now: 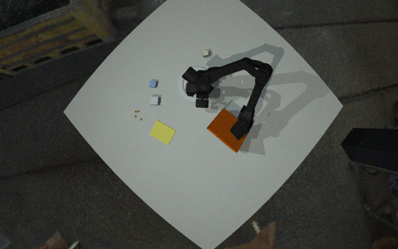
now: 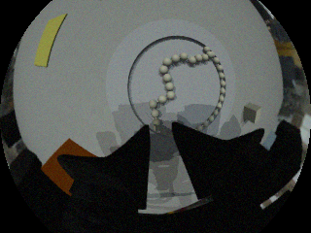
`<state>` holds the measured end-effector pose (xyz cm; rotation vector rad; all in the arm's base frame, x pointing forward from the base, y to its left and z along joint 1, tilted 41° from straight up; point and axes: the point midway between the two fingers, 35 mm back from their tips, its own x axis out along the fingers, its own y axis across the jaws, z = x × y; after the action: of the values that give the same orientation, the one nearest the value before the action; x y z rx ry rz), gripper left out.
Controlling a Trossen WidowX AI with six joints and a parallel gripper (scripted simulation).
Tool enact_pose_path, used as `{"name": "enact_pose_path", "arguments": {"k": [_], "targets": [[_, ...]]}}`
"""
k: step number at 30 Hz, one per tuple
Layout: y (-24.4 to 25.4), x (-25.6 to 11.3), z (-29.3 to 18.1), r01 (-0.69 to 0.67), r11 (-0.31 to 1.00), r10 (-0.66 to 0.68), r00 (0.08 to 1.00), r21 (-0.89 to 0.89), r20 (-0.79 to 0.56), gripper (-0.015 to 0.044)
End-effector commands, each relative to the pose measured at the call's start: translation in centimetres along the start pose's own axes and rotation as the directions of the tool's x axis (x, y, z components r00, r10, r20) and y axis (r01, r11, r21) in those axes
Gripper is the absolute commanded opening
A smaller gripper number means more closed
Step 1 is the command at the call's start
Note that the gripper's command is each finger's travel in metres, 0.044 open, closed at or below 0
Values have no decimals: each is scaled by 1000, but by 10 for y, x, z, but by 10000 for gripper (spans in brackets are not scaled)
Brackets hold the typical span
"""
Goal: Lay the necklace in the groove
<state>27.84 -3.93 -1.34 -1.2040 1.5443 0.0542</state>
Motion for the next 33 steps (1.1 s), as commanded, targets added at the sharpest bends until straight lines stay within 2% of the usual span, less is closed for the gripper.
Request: {"name": "enact_pose_path", "arguments": {"k": [1,13,18,33], "targets": [[2,8,-1,-2,1000,2,1000,-12,-8,120],[3,21,-2,-2,1000,2,1000,-17,-13,120],[2,19,-2,-4,1000,4,1000,-8,-7,0],[2,19,-2,-4,1000,4,1000,-8,-7,0]]}}
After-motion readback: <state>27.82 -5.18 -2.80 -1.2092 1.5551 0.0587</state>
